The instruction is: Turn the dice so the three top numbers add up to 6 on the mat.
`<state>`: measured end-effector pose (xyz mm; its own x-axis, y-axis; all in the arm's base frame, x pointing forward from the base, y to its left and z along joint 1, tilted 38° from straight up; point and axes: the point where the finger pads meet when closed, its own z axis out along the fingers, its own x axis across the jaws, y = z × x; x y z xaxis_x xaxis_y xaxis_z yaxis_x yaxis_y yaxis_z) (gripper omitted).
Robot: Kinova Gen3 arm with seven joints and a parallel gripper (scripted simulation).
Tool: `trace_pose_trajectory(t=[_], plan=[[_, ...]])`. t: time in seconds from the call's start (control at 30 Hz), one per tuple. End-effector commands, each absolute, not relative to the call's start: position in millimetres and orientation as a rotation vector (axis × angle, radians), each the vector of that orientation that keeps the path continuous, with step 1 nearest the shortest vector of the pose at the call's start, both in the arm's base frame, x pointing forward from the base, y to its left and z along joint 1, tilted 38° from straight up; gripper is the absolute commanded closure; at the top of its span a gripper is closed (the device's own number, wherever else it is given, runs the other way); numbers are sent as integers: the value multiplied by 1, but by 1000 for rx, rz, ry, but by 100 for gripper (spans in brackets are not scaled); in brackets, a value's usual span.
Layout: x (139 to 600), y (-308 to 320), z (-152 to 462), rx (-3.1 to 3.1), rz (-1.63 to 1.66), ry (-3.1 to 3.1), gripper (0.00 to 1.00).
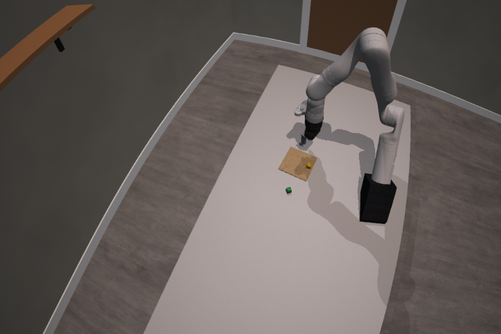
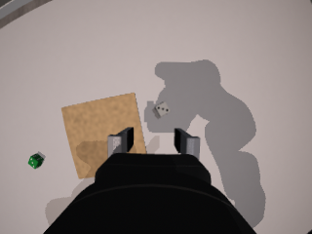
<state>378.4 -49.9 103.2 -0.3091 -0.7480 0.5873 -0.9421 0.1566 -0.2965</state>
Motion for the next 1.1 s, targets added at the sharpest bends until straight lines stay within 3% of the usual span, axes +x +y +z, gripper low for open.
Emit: trace_pose_trajectory(t=[0.0,0.97,1.0,1.07], plan=[[381,-54,106,1662,859,-2136,0],[402,-73,121,2108,734,-1593,0],[402,-73,121,2108,734,-1593,30],[402,-73,121,2108,734,-1593,30]])
